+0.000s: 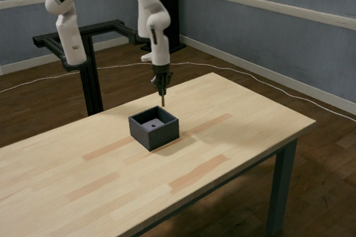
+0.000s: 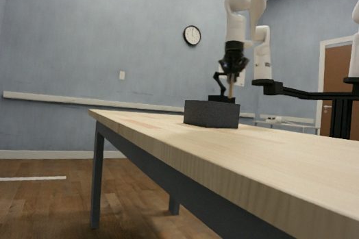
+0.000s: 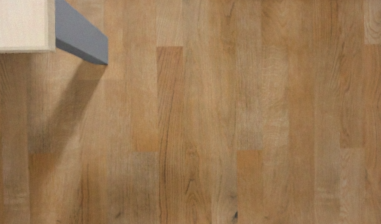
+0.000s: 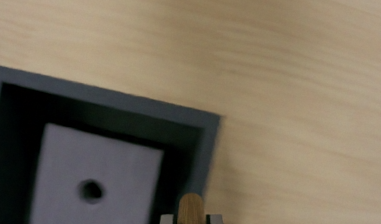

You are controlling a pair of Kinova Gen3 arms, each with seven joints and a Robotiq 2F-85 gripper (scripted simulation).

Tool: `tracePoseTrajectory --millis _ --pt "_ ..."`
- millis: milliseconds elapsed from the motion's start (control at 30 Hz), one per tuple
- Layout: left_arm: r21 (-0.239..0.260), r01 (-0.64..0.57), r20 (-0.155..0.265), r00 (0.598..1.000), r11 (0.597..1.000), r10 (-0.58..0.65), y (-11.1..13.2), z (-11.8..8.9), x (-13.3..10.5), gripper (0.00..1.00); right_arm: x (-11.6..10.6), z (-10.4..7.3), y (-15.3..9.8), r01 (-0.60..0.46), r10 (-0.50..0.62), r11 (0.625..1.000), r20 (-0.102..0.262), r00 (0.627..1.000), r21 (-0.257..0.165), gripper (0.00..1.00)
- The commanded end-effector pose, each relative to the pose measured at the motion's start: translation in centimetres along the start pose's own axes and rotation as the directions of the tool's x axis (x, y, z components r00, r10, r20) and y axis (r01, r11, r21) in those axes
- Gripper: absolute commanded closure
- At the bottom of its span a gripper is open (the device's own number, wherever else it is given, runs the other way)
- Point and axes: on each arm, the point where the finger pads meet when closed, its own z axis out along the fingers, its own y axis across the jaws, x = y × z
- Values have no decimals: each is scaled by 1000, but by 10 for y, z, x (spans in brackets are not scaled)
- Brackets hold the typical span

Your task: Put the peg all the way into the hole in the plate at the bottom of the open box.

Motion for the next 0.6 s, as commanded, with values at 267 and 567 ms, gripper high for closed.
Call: tracePoseTrajectory --millis 267,567 --pt "0 0 2 1000 1000 0 0 -1 0 2 -6 0 -74 4 -4 1000 3 1000 -7 903" --pt "0 0 2 1000 1000 0 0 -1 0 2 -6 0 -75 4 -4 1000 3 1000 -7 903"
